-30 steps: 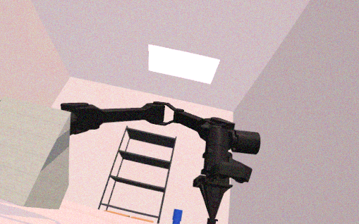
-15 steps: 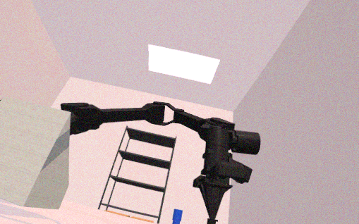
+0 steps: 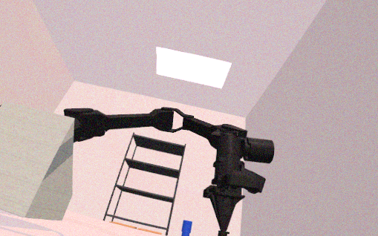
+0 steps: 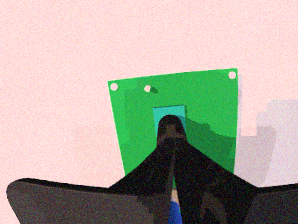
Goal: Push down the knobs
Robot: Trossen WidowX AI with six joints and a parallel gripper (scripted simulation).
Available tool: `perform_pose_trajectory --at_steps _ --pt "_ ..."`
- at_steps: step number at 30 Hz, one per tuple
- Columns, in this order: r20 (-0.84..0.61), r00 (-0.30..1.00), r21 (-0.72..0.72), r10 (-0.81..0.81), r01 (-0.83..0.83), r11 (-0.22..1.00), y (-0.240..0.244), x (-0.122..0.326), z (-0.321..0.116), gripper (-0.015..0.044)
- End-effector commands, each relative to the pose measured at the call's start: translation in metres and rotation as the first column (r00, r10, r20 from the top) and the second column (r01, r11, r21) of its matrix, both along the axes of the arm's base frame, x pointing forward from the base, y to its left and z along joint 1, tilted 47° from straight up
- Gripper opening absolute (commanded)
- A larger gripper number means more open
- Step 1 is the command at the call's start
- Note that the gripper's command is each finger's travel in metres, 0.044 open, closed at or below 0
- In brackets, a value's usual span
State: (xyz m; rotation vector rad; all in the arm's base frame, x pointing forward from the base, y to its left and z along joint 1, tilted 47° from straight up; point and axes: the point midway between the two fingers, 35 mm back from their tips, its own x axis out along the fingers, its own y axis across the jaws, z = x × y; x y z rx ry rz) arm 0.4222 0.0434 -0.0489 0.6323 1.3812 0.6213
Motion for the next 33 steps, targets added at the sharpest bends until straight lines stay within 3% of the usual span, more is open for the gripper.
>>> perform_pose_trajectory --at_steps 1,33 --pt "0.011 0.999 -0.005 0.048 -0.048 0.999 0.021 0.002 -0.016 0.0000" --pt "0.011 0.999 -0.007 0.047 -0.047 0.999 0.007 0.002 -0.003 0.0000"
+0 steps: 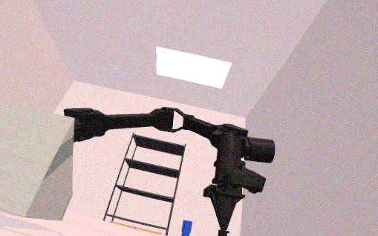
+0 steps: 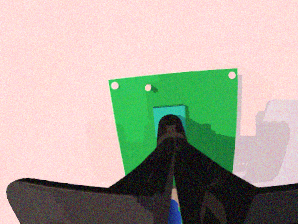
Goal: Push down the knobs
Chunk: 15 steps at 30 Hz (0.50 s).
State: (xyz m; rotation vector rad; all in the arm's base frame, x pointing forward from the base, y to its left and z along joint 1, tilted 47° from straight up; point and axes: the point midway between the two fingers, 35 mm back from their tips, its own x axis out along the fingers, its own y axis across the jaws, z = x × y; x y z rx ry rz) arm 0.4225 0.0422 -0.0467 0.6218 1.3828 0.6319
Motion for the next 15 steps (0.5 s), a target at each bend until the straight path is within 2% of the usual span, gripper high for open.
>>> perform_pose_trajectory --at_steps 1,15 --pt "0.008 0.999 -0.006 0.035 -0.035 0.999 0.007 0.001 -0.004 0.0000" --pt "0.008 0.999 -0.007 0.035 -0.035 0.999 -0.010 0.000 0.012 0.0000"
